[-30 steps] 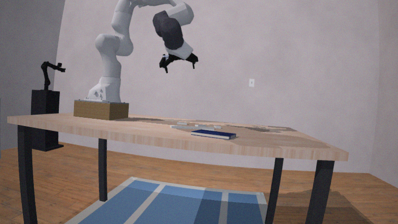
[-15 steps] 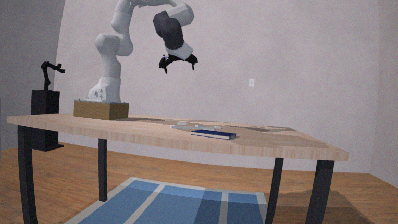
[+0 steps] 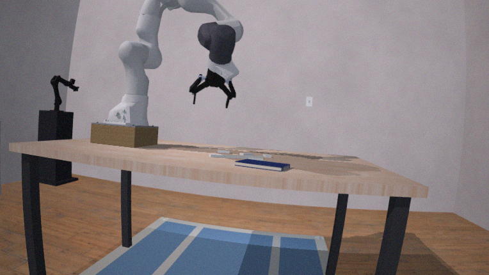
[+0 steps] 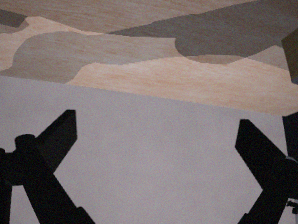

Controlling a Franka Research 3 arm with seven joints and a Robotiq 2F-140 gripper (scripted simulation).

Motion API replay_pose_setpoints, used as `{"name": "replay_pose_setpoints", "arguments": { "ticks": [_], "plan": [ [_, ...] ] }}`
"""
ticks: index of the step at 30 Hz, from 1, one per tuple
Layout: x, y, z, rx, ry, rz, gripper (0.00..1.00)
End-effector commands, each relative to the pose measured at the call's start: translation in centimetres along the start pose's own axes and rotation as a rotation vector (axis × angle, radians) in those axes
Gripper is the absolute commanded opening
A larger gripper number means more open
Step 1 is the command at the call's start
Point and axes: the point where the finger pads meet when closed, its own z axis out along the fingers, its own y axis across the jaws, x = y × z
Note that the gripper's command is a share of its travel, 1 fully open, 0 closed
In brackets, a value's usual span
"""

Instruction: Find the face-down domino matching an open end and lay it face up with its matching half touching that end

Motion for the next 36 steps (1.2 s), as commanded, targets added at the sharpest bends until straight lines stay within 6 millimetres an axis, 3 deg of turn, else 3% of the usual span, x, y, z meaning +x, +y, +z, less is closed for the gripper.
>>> {"name": "replay_pose_setpoints", "arguments": {
  "ticks": [1, 6, 7, 15, 16, 36],
  "plan": [
    [3.7, 0.3, 0.9, -0.048, 0.193, 0.174, 1.00],
    [3.7, 0.3, 0.9, -0.048, 0.193, 0.174, 1.00],
    [5.6, 0.4, 1.4, -0.072, 0.327, 0.210, 1.00],
    [5.6, 0.4, 1.4, -0.072, 0.327, 0.210, 1.00],
    [7.1, -0.1, 1.5, -0.075, 0.459, 0.231, 1.00],
    [7.1, -0.1, 1.5, -0.075, 0.459, 0.231, 1.00]
  ]
}}
